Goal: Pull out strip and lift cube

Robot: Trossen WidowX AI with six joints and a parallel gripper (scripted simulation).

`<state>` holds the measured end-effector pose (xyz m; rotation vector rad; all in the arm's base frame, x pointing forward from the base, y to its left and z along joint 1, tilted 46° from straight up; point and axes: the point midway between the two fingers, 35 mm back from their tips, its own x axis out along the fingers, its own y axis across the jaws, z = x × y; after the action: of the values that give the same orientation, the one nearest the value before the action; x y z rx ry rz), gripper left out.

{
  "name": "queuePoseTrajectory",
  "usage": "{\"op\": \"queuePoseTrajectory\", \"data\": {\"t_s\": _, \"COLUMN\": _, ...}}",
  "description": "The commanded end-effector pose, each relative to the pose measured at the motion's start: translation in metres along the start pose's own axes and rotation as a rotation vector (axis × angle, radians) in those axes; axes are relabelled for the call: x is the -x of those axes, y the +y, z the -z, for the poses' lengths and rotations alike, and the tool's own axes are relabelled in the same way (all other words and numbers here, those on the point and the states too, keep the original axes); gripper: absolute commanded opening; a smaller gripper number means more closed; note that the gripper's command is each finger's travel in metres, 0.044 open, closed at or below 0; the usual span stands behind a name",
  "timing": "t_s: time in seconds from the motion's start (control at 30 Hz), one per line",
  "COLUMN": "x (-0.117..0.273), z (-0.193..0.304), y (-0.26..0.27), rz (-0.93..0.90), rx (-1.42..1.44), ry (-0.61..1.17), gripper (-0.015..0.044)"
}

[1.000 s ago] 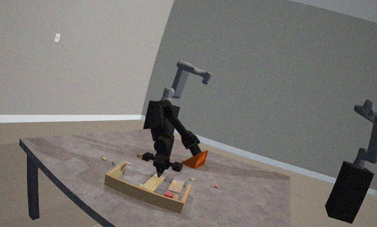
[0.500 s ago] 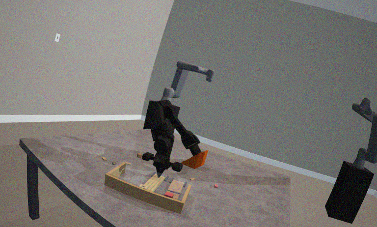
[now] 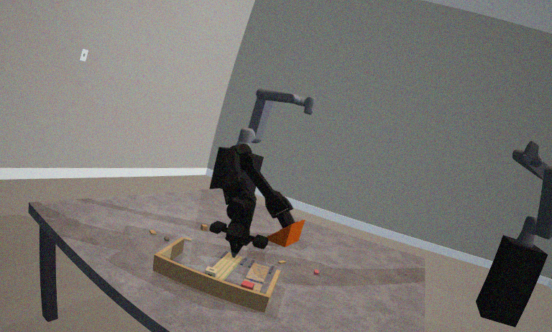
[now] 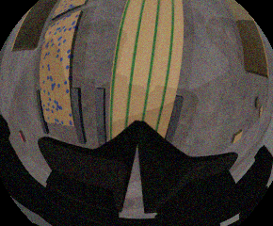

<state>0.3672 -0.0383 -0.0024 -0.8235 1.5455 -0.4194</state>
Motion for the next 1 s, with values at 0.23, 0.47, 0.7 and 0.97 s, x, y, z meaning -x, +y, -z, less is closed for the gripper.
{"op": "queuePoseTrajectory", "data": {"t_s": 0.23, "x": -0.006, "z": 0.022, "y": 0.001, "rz": 0.000, "rx": 0.012, "ry": 0.022, "gripper": 0.0000}}
{"op": "queuePoseTrajectory", "data": {"t_s": 0.47, "x": -0.007, "z": 0.032, "y": 0.001, "rz": 0.000, "rx": 0.012, "ry": 0.022, "gripper": 0.0000}}
{"op": "queuePoseTrajectory", "data": {"t_s": 0.7, "x": -0.007, "z": 0.043, "y": 0.000, "rz": 0.000, "rx": 0.013, "ry": 0.023, "gripper": 0.0000}}
{"op": "queuePoseTrajectory", "data": {"t_s": 0.97, "x": -0.007, "z": 0.055, "y": 0.000, "rz": 0.000, "rx": 0.013, "ry": 0.023, "gripper": 0.0000}}
